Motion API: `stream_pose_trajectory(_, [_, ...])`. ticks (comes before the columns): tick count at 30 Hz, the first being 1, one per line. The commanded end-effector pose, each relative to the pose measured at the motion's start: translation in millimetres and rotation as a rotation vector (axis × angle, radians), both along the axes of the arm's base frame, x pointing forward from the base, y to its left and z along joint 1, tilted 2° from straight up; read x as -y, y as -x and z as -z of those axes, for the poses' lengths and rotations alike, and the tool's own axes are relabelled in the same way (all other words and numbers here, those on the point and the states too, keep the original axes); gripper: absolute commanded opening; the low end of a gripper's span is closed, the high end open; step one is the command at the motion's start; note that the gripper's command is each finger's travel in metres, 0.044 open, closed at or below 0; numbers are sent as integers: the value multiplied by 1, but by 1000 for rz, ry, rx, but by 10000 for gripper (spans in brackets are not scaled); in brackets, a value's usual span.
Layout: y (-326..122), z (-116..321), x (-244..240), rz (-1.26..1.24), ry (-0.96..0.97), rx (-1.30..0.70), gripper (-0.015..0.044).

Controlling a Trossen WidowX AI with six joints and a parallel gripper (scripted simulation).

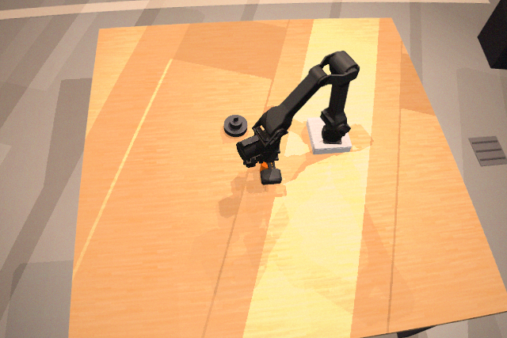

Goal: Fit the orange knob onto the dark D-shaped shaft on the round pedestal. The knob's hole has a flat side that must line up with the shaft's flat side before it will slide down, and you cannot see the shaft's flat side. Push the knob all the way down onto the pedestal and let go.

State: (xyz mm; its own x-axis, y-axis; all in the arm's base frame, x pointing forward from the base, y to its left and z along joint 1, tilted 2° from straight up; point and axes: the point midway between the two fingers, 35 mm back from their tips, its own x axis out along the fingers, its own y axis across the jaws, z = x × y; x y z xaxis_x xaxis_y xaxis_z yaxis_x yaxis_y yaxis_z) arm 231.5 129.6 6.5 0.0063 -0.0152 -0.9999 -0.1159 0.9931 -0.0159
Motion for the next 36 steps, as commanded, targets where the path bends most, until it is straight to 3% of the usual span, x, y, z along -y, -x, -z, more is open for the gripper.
stream_pose_trajectory(1, [1, 4, 2, -2, 9, -6, 309])
stream_pose_trajectory(6, [1, 4, 2, -2, 9, -6, 177])
stream_pose_trajectory(13, [1, 4, 2, -2, 9, -6, 131])
stream_pose_trajectory(18, [-2, -9, -1, -2, 9, -5, 0])
stream_pose_trajectory(36, [-4, -115, -4, -2, 8, -5, 0])
